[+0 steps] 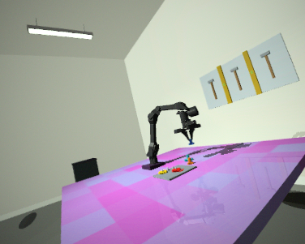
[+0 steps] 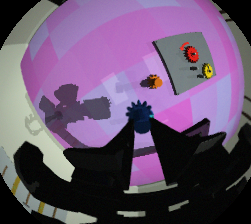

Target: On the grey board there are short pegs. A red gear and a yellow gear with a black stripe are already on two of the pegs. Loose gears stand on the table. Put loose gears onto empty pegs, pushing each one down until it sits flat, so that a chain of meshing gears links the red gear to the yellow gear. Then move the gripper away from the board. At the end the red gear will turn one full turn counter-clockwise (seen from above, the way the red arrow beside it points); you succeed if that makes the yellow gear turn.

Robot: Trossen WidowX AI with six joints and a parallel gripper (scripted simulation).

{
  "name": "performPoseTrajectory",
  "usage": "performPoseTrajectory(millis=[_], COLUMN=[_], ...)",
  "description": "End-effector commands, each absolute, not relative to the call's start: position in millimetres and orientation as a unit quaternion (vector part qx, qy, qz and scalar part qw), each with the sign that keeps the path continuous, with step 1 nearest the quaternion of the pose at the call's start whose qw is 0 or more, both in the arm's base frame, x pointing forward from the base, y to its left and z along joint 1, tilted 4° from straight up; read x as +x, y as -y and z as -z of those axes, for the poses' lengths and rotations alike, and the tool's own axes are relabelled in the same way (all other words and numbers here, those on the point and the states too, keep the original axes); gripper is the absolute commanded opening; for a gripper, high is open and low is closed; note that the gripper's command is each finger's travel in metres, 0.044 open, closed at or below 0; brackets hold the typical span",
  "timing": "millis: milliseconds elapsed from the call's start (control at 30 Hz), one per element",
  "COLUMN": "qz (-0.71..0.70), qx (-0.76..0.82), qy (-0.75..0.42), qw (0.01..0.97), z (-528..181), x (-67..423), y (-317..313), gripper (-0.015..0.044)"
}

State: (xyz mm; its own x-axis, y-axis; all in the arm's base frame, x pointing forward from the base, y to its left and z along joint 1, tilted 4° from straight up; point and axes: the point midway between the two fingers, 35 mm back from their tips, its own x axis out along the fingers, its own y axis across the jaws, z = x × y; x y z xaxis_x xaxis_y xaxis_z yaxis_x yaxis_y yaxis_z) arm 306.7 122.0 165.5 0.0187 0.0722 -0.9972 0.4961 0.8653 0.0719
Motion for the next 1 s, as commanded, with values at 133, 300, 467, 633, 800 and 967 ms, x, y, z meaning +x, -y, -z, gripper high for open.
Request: performPoseTrajectory(millis=[133,300,467,633,800,967], qz=[0.157,0.159,0.161,0.164,0.164,0.165], qx=[0.211,0.211,0.212,0.212,0.211,0.211], qy=[-0.684,-0.685,-0.684,-0.683,-0.683,-0.683], qw=[0.681,0.679,0.679,0.679,0.679,0.68], z=[-184,-193,-191,-185,-180,-174], x=[302,299,301,304,307,310], y=[-120,-118,-112,-100,-88,-77], gripper=[0.0,0.0,0.0,0.0,0.0,0.0])
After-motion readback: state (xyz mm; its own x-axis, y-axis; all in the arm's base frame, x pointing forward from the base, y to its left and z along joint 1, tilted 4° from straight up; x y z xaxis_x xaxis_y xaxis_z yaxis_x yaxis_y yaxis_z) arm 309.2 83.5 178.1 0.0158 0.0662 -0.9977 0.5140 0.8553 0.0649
